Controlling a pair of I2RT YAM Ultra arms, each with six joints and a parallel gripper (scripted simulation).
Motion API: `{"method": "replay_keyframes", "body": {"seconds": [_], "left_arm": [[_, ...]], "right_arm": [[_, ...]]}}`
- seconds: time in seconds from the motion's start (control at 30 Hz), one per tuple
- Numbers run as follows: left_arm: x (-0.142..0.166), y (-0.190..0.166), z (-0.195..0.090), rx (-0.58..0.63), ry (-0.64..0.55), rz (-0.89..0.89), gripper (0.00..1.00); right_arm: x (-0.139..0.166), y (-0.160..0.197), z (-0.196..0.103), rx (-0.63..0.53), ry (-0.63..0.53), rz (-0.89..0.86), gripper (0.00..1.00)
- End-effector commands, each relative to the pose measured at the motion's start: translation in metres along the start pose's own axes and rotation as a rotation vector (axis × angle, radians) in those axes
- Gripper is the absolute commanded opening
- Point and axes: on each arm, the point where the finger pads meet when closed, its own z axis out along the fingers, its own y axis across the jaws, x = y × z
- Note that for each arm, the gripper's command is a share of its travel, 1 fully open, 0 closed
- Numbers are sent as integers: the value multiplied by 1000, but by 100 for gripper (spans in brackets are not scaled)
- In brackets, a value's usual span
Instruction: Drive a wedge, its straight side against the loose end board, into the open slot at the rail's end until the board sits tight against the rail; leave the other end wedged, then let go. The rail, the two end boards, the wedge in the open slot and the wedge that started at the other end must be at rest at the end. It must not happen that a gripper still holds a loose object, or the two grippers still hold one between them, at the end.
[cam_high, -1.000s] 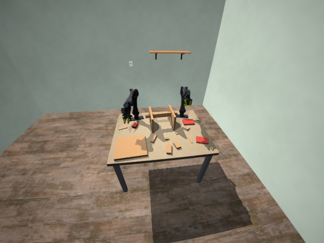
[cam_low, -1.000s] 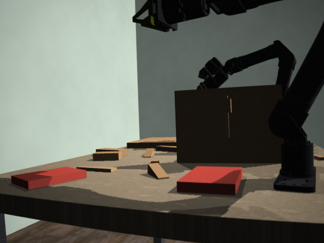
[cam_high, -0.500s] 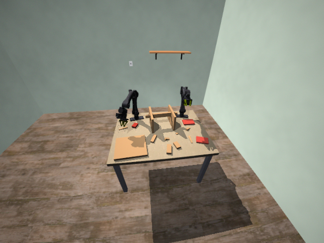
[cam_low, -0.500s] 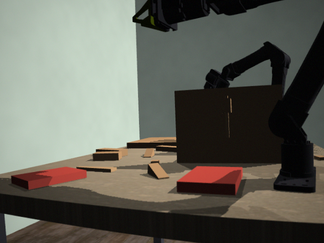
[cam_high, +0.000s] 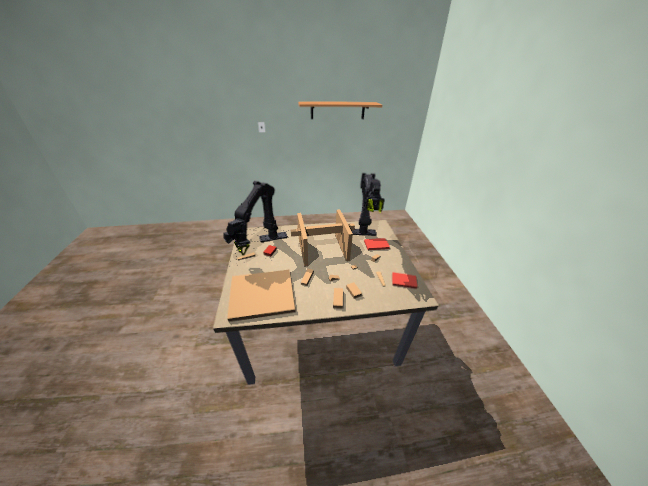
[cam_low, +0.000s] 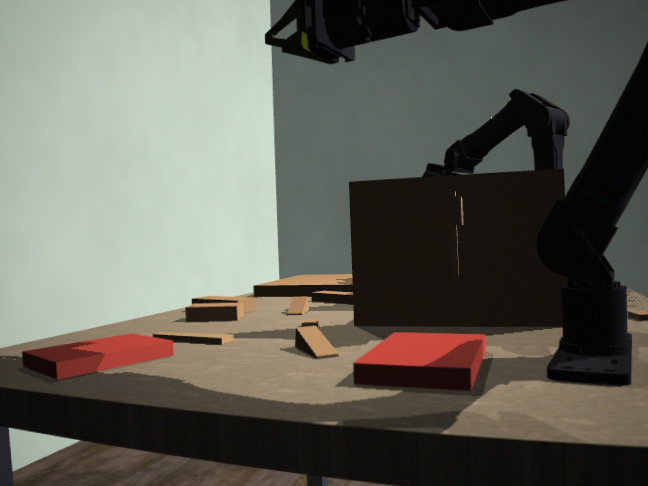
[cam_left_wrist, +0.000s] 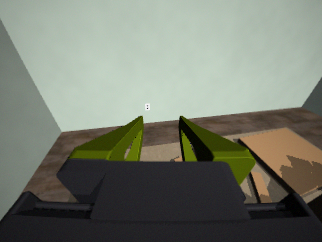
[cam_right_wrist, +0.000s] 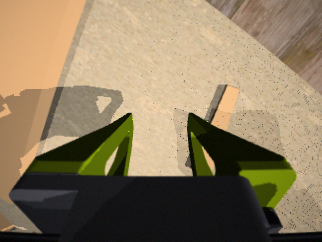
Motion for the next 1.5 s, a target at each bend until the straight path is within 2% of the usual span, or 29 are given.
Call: {"method": "replay_keyframes", "body": {"seconds": [0.0,0.23,0.3,0.53,0.57,0.8,0.83,0.87,0.9,0.97,1.0,1.1,1.13,1.3,1.47], "left_arm": [[-22,-1,-1,0,-45,3,39],[-22,-1,-1,0,-45,3,39],[-22,-1,-1,0,-45,3,39],[-22,-1,-1,0,-45,3,39],[-22,-1,-1,0,-45,3,39],[-22,-1,-1,0,-45,3,39],[-22,-1,-1,0,-45,3,39],[-22,-1,-1,0,-45,3,39],[-22,-1,-1,0,-45,3,39],[-22,-1,-1,0,-45,3,39],[-22,-1,-1,0,-45,3,39],[-22,-1,-1,0,-45,3,39],[-22,-1,-1,0,-45,3,39],[-22,-1,-1,0,-45,3,39],[-22,-1,-1,0,-45,3,39]], "right_arm": [[-3,-11,-7,24,40,66,43],[23,-60,8,142,211,244,43],[26,-64,8,145,237,279,43],[16,-62,7,131,187,251,43],[23,-73,16,156,230,273,43],[20,-65,9,140,201,249,43],[55,-71,26,189,313,257,43],[31,-67,17,152,208,265,43],[14,-67,9,136,164,277,43],[15,-61,8,130,171,251,43],[22,-64,13,147,211,253,43],[27,-71,16,157,227,273,43],[39,-77,31,169,254,281,43],[33,-68,33,149,217,259,43],[38,-71,44,155,230,266,43]]}}
